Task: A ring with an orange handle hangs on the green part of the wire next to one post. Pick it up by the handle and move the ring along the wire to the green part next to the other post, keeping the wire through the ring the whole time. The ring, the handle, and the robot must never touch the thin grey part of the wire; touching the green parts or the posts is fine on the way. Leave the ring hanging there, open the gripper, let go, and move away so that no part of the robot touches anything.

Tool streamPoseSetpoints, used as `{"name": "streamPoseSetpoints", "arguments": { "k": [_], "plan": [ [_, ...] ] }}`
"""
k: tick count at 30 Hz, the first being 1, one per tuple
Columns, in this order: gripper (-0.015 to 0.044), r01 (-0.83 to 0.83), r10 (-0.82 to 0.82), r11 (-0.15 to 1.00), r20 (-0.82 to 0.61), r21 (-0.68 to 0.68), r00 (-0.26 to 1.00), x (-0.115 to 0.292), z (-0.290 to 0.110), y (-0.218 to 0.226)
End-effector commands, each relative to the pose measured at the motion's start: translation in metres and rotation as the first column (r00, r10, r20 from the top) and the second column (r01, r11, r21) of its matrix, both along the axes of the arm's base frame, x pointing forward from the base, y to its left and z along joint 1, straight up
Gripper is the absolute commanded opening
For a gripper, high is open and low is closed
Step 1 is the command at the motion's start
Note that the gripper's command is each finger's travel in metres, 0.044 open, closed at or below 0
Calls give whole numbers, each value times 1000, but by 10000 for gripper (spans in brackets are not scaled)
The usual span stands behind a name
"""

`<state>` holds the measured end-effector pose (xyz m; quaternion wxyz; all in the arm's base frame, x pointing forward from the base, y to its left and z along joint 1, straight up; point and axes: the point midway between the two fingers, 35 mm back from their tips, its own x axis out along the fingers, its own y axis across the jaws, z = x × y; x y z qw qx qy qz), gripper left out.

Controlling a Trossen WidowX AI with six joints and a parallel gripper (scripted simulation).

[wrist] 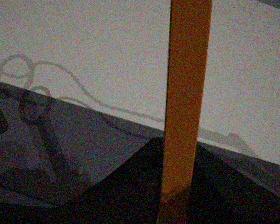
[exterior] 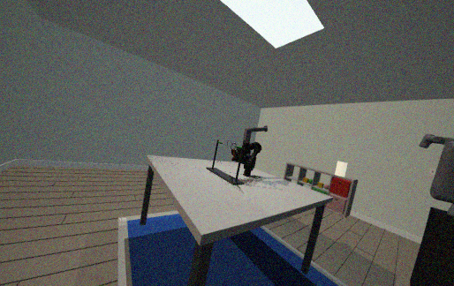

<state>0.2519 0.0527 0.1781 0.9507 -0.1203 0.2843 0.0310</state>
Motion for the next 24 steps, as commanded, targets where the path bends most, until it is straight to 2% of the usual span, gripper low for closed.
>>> {"name": "streamPoseSetpoints", "arguments": {
  "k": [1,11,24],
  "plan": [
    [-150,29,-30,997,11,77,1000,0,-4,13],
    [-150,76,-81,976,14,205,997,-1,-6,42],
    [-150,88,-96,963,17,254,995,0,-7,62]
  ]
}}
